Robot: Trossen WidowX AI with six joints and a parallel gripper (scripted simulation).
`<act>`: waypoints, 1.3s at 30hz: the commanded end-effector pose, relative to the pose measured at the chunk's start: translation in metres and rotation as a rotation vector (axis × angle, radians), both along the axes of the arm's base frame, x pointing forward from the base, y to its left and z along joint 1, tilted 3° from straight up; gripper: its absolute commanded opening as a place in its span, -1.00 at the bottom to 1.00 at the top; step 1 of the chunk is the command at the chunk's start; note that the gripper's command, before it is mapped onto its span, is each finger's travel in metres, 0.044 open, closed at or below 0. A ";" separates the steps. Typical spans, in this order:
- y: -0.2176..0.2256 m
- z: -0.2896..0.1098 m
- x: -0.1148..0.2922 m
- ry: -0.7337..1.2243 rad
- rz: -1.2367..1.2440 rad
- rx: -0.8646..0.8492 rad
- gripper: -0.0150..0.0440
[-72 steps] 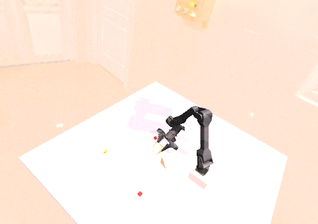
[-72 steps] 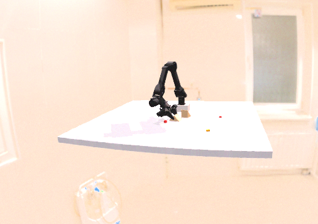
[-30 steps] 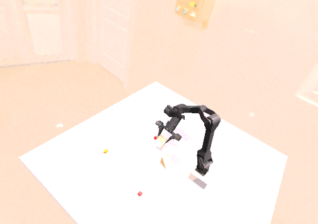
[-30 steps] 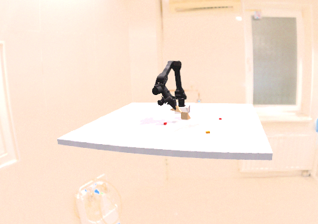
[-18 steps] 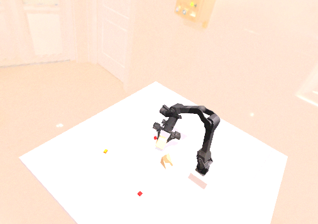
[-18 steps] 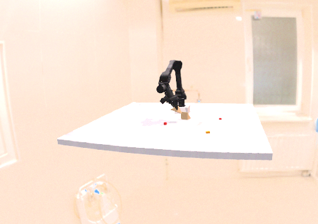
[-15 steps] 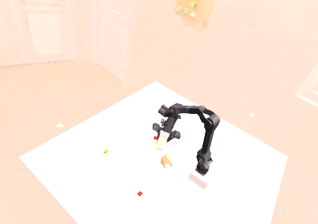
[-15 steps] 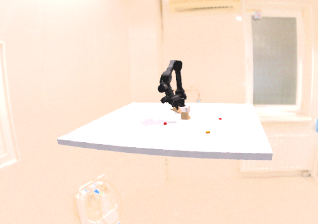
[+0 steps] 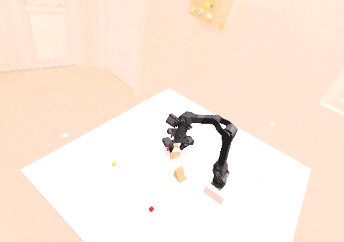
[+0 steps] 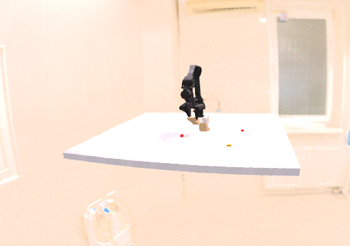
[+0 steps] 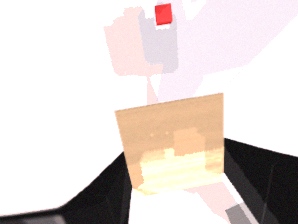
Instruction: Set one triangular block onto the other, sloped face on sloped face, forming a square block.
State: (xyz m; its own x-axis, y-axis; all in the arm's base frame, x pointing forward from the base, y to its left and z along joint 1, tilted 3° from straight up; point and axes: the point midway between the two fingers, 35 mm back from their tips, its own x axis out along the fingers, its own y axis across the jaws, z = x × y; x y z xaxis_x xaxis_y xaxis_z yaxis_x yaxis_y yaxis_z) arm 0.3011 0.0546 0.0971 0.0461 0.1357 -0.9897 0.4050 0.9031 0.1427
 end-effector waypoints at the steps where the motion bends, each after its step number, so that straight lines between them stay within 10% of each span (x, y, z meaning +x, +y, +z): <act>1: 0.000 0.006 0.003 -0.029 0.098 -0.059 -0.49; 39: 0.056 0.044 -0.103 -0.044 0.254 -0.144 -0.49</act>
